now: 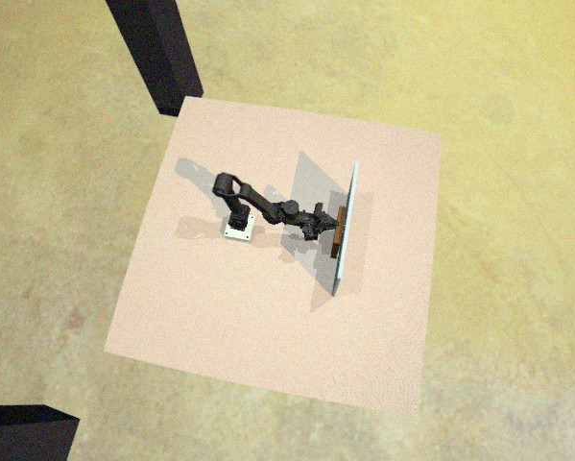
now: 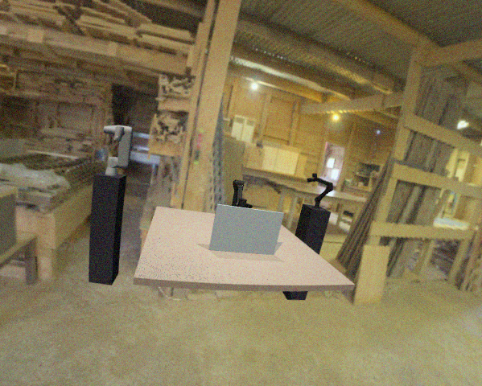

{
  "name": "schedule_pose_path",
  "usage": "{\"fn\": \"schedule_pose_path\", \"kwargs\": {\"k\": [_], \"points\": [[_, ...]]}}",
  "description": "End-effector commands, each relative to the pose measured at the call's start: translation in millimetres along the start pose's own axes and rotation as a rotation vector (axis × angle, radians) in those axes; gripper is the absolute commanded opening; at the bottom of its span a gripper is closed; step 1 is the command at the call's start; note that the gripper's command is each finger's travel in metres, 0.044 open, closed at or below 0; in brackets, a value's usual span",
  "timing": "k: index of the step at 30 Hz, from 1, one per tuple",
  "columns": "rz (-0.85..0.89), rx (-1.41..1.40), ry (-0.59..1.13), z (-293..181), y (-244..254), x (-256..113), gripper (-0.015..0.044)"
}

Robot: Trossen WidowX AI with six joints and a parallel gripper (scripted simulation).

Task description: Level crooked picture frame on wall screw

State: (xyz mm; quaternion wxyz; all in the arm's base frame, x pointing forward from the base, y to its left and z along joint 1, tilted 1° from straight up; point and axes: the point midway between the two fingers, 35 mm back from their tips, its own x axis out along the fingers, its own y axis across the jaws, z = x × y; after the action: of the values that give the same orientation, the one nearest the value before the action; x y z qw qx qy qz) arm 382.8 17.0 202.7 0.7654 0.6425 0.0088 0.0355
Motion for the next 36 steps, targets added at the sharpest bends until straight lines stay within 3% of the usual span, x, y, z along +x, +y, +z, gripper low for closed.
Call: {"fn": "schedule_pose_path", "kwargs": {"k": [1,36], "points": [[0.009,0.002,-0.001,0.2,3.4,0.3,0.0000],[0.009,0.002,-0.001,0.2,7.7,0.3,0.0000]]}}
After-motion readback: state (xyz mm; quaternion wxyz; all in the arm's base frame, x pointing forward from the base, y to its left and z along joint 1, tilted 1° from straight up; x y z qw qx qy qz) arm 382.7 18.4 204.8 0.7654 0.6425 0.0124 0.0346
